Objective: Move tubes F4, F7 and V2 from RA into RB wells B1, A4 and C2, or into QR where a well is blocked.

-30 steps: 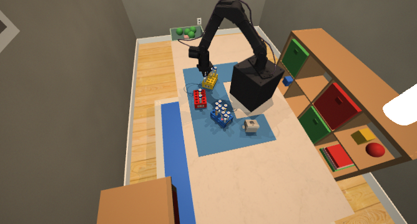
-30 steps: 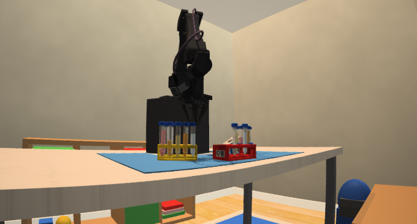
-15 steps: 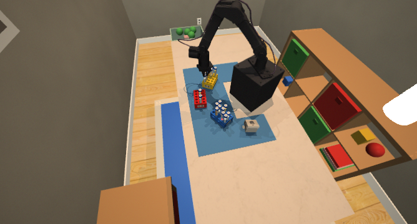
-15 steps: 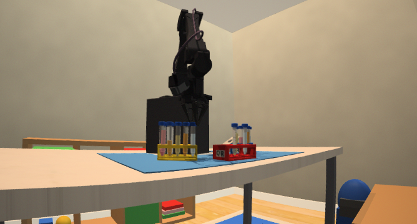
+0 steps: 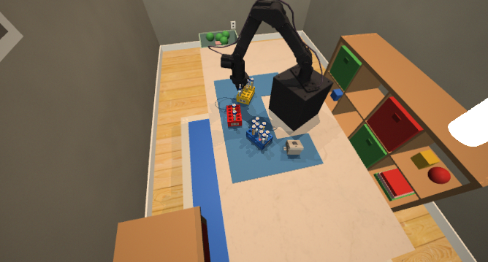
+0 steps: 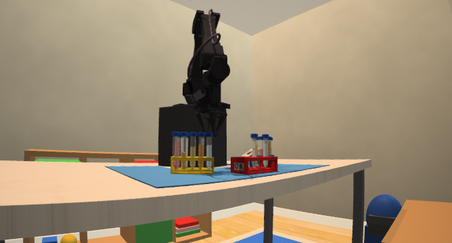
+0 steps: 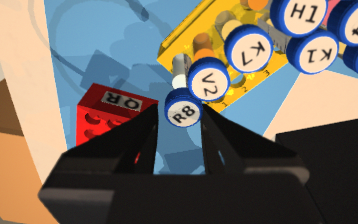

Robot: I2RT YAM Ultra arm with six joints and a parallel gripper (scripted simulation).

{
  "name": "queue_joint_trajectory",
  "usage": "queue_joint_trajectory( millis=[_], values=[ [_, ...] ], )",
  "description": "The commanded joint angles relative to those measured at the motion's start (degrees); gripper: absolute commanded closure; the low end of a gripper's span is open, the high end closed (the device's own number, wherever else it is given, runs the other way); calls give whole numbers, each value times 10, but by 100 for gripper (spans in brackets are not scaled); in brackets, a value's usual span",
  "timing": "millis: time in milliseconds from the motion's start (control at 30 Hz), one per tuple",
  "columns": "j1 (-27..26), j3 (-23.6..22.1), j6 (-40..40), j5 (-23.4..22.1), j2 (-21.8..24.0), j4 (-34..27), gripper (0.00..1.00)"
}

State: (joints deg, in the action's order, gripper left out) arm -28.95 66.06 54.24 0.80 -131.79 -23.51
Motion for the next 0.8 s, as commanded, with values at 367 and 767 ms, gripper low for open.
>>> queue_joint_trajectory(
  millis=[367, 767],
  values=[
    [0, 2, -1, 0, -1, 6, 70],
    [5, -12, -1, 0, 50, -40, 70]
  ],
)
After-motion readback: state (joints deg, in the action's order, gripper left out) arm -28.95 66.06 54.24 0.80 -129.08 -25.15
